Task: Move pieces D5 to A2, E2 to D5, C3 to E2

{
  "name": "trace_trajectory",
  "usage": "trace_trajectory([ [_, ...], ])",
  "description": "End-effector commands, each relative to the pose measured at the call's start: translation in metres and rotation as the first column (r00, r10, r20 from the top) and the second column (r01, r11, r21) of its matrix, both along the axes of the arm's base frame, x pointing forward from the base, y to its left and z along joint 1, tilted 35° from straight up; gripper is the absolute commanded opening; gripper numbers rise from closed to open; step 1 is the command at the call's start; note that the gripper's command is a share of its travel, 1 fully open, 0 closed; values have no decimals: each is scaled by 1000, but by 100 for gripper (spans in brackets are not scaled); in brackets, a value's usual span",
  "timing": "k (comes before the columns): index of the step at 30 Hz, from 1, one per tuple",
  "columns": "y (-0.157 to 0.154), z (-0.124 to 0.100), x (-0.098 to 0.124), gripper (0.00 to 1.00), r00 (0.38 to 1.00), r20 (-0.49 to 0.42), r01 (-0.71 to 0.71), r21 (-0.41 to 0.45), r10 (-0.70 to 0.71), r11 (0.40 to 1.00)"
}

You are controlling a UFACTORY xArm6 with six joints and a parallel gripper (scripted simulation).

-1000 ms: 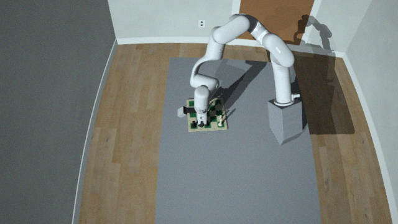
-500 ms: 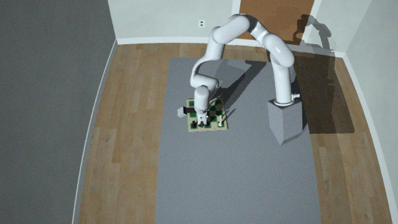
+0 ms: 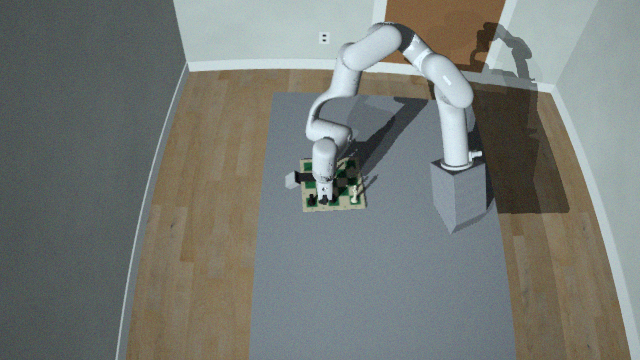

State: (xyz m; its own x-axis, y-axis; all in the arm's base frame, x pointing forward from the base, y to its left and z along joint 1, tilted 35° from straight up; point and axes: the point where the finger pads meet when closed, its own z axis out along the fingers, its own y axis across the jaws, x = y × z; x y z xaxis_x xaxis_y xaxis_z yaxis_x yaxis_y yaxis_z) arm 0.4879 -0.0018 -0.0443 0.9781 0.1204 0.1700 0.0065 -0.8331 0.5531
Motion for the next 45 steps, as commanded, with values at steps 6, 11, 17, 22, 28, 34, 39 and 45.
trace_trajectory([
  [6,1,1,1,0,1000,3,-1,1,1,1000],
  [11,1,1,1,15,1000,3,-1,1,1,1000],
  [17,1,1,1,30,1000,3,-1,1,1,1000],
  [22,1,1,1,37,1000,3,-1,1,1,1000],
  [28,1,1,1,37,1000,3,-1,1,1,1000],
  [34,2,2,1,37,1000,3,-1,1,1,1000],
  [39,9,13,-2,37,1000,3,-1,1,1,1000],
  [45,19,28,-6,37,1000,3,-1,1,1,1000],
])
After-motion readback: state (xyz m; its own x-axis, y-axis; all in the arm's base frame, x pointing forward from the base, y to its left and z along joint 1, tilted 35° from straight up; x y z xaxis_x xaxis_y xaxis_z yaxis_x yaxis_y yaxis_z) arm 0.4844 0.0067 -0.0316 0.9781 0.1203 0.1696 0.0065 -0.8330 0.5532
